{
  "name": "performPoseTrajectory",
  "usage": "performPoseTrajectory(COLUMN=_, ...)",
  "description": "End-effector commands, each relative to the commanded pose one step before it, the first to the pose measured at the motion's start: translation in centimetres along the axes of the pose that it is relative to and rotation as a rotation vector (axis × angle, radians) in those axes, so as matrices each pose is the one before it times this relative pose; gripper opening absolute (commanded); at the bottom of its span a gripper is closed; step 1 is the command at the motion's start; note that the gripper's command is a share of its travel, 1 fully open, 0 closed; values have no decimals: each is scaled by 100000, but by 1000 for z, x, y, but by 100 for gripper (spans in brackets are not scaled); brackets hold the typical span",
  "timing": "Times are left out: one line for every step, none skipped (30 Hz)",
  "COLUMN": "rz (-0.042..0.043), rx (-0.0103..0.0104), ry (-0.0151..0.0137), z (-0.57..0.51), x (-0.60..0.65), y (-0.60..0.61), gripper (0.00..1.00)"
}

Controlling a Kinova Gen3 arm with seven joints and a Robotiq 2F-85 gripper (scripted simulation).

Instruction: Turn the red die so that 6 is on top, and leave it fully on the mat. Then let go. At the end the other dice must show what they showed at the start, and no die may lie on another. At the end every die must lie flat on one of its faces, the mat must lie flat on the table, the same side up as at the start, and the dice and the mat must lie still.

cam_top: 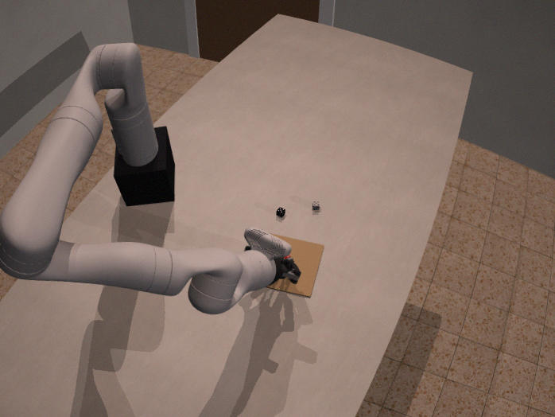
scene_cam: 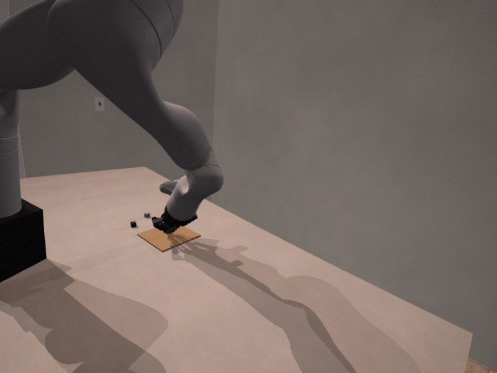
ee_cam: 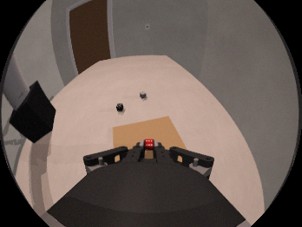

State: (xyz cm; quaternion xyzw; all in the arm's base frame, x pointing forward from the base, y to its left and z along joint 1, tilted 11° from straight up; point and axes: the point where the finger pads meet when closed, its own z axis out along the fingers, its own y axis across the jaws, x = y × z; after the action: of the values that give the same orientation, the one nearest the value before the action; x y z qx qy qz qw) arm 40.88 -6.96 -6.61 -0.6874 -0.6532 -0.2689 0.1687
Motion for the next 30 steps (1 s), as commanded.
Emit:
performPoseTrajectory(rz=-88, rx=-72, ry=-52, z=-49, x=25, y=43, gripper=11)
performPoseTrajectory(rz=0, rx=0, ry=0, z=0, x=0, y=0, gripper=11)
performPoseTrajectory(rz=0, rx=0, ry=0, z=0, x=0, y=0, gripper=11)
performPoseTrajectory(rz=0, rx=0, ry=0, z=0, x=0, y=0, gripper=11)
performPoseTrajectory(rz=0, rx=0, ry=0, z=0, x=0, y=0, gripper=11)
performPoseTrajectory(rz=0, rx=0, ry=0, z=0, x=0, y=0, gripper=11)
performPoseTrajectory(rz=0, rx=0, ry=0, z=0, x=0, y=0, gripper=11)
performPoseTrajectory(rz=0, rx=0, ry=0, z=0, x=0, y=0, gripper=11)
performPoseTrajectory(rz=0, rx=0, ry=0, z=0, x=0, y=0, gripper=11)
performPoseTrajectory(rz=0, rx=0, ry=0, z=0, x=0, y=0, gripper=11)
performPoseTrajectory(rz=0, rx=0, ry=0, z=0, x=0, y=0, gripper=11)
performPoseTrajectory(rz=0, rx=0, ry=0, z=0, x=0, y=0, gripper=11)
performPoseTrajectory(rz=0, rx=0, ry=0, z=2, x=-2, y=0, gripper=11)
performPoseTrajectory(rz=0, rx=0, ry=0, z=4, x=-4, y=0, gripper=11)
performPoseTrajectory(rz=0, rx=0, ry=0, z=7, x=-7, y=0, gripper=11)
performPoseTrajectory(rz=0, rx=0, ry=0, z=10, x=-10, y=0, gripper=11)
performPoseTrajectory(rz=0, rx=0, ry=0, z=14, x=-14, y=0, gripper=11)
performPoseTrajectory(rz=0, rx=0, ry=0, z=0, x=0, y=0, gripper=11)
performPoseTrajectory(rz=0, rx=0, ry=0, z=0, x=0, y=0, gripper=11)
performPoseTrajectory(rz=0, rx=0, ry=0, z=17, x=-17, y=0, gripper=11)
performPoseTrajectory(rz=0, rx=0, ry=0, z=20, x=-20, y=0, gripper=11)
performPoseTrajectory(rz=0, rx=0, ry=0, z=23, x=-23, y=0, gripper=11)
performPoseTrajectory(rz=0, rx=0, ry=0, z=25, x=-25, y=0, gripper=11)
performPoseTrajectory(rz=0, rx=0, ry=0, z=27, x=-27, y=0, gripper=11)
performPoseTrajectory(rz=0, rx=0, ry=0, z=27, x=-27, y=0, gripper=11)
performPoseTrajectory(rz=0, rx=0, ry=0, z=27, x=-27, y=0, gripper=11)
performPoseTrajectory(rz=0, rx=0, ry=0, z=27, x=-27, y=0, gripper=11)
performPoseTrajectory(rz=0, rx=0, ry=0, z=25, x=-25, y=0, gripper=11)
performPoseTrajectory(rz=0, rx=0, ry=0, z=23, x=-23, y=0, gripper=11)
performPoseTrajectory(rz=0, rx=0, ry=0, z=20, x=-20, y=0, gripper=11)
